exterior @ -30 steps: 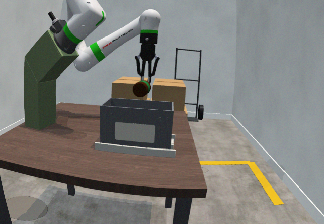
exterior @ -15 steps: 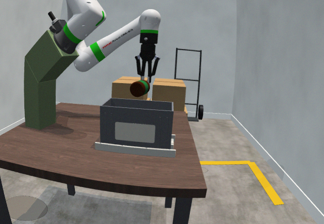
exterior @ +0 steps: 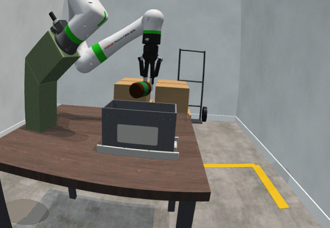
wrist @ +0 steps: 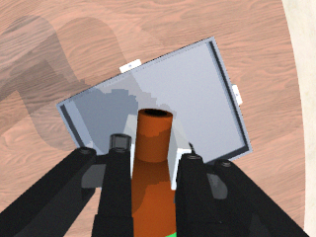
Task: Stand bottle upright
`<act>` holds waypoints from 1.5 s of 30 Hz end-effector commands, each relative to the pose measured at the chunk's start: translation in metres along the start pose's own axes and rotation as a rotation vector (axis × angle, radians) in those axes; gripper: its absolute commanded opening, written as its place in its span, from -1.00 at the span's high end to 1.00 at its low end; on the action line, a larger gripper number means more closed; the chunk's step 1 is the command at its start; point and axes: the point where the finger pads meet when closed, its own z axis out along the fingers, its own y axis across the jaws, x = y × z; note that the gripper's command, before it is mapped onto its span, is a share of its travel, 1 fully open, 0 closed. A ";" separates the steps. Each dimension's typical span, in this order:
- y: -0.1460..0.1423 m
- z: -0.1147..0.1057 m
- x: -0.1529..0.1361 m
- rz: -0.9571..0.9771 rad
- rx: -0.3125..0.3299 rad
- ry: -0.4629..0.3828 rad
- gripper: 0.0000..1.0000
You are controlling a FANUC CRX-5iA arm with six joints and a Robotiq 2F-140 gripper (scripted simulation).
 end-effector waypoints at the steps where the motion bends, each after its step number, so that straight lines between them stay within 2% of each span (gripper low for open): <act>1: 0.000 0.000 0.000 0.001 0.000 0.000 1.00; 45: 0.000 0.000 0.000 0.033 0.000 0.000 1.00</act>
